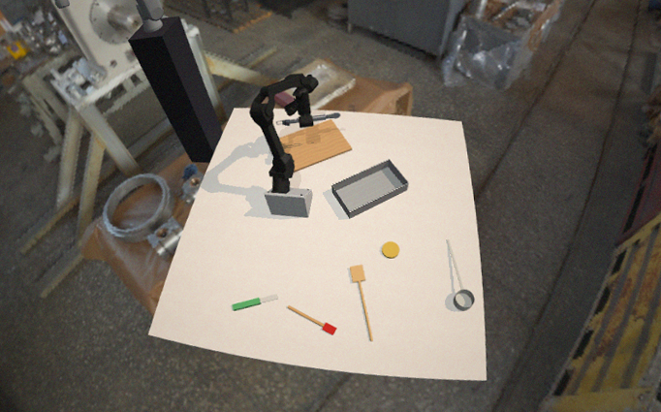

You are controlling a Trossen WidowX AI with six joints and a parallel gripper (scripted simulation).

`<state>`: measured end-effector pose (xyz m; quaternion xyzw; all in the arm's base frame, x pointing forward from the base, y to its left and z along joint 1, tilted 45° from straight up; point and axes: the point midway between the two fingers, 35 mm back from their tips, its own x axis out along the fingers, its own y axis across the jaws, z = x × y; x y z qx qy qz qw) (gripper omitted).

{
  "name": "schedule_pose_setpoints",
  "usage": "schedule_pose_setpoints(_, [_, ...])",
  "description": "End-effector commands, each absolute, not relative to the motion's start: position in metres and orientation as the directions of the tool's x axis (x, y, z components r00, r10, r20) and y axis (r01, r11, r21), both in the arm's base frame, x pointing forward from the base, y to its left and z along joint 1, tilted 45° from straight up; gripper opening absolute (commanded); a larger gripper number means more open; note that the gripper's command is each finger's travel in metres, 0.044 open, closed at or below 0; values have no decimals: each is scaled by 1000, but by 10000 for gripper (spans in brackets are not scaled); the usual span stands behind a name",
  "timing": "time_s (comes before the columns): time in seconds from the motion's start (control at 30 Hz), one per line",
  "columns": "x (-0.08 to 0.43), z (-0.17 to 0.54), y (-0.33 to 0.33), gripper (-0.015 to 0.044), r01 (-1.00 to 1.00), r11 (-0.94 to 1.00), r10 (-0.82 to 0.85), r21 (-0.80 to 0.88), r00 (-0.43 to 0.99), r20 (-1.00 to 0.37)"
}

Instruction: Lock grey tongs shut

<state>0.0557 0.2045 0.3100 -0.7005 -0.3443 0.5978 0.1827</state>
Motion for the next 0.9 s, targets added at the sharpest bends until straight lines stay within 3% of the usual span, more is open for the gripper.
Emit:
schedule_pose_setpoints(0.0, [54, 319, 204, -150, 298, -656, 733, -693, 32, -680])
schedule_pose_setpoints(0.87, [59, 303, 225, -150, 299, -657, 732, -692, 32, -681])
